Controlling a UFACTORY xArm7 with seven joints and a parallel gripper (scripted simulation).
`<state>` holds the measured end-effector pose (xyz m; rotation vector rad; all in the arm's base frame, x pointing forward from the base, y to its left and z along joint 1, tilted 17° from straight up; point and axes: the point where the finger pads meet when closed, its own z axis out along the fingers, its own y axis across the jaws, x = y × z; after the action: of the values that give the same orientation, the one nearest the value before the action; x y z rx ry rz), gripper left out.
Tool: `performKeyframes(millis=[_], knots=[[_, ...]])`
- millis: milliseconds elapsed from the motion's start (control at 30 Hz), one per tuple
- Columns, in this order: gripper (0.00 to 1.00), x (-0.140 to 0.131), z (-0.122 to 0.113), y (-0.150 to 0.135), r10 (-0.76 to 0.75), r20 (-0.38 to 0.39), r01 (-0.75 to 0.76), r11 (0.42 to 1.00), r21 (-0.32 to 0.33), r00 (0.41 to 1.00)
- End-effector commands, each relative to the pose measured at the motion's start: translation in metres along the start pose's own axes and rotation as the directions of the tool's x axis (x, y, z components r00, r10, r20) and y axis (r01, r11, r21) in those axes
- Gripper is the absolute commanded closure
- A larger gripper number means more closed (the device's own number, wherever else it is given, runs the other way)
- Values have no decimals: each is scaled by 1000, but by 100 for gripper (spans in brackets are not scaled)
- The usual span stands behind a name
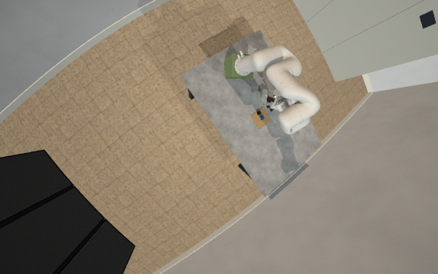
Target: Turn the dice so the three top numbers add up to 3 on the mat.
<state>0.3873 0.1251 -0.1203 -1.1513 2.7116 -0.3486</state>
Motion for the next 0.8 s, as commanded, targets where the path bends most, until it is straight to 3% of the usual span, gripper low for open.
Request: performKeyframes(millis=[0, 133, 167, 767], knots=[[58, -1, -1, 0, -1, 3, 1, 1000, 0, 1000], [58, -1, -1, 0, -1, 3, 1, 1000, 0, 1000], [79, -1, -1, 0, -1, 3, 1, 1000, 0, 1000], [79, -1, -1, 0, -1, 3, 1, 1000, 0, 1000]])
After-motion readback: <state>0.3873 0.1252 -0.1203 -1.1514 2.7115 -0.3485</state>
